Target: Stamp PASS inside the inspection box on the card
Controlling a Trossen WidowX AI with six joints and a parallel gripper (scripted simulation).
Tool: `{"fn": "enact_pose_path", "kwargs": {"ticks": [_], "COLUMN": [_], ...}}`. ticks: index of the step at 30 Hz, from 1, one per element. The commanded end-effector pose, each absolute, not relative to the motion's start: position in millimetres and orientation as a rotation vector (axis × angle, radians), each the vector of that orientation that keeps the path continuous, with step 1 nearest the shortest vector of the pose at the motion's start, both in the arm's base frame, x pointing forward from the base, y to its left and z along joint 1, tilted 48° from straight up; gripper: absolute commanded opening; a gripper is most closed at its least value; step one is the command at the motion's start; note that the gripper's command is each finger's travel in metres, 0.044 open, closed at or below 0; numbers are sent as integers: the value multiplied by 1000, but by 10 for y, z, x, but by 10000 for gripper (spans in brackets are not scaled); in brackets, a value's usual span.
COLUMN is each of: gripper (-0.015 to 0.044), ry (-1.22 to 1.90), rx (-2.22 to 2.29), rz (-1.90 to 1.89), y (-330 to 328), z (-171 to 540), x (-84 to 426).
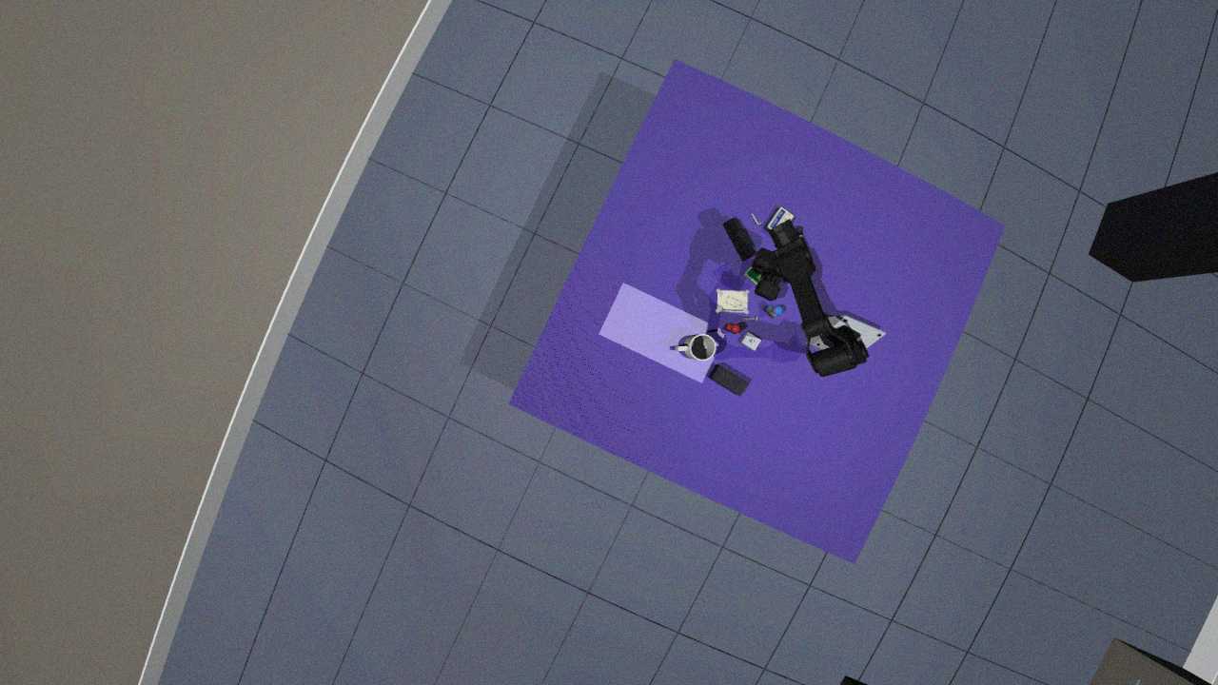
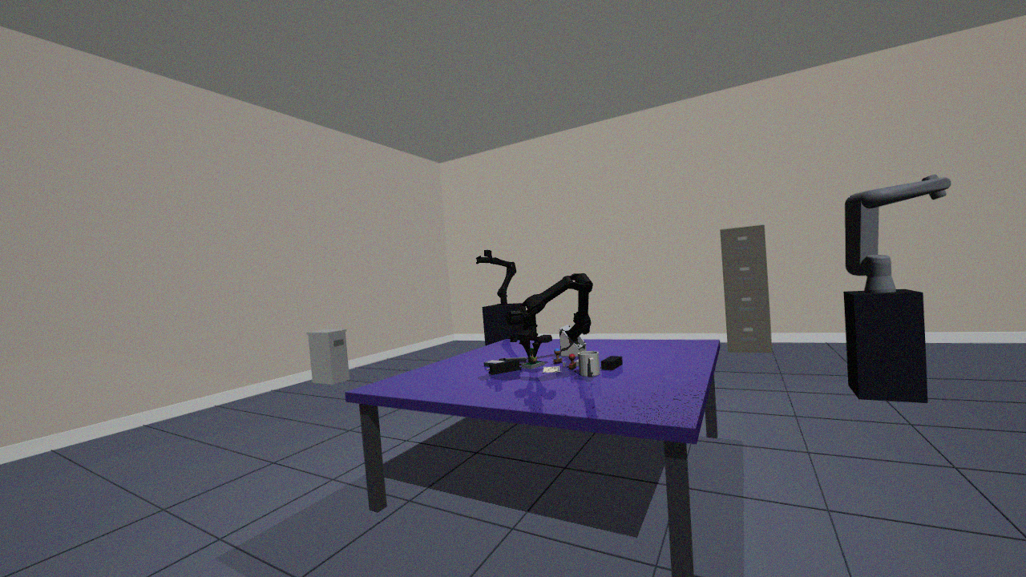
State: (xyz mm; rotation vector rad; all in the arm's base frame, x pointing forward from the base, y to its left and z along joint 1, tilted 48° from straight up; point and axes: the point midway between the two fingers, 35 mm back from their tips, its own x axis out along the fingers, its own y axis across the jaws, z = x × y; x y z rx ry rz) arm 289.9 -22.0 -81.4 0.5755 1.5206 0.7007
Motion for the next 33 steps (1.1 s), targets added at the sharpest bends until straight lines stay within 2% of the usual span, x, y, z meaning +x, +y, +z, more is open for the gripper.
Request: {"fn": "enact_pose_path", "kwargs": {"ticks": [1, 33], "gripper": [0, 0], "ry": [1523, 1520], "rx": [584, 579], "rz": [700, 705], "y": [-202, -164], "z": [-824, -857], "x": [2885, 2882]}}
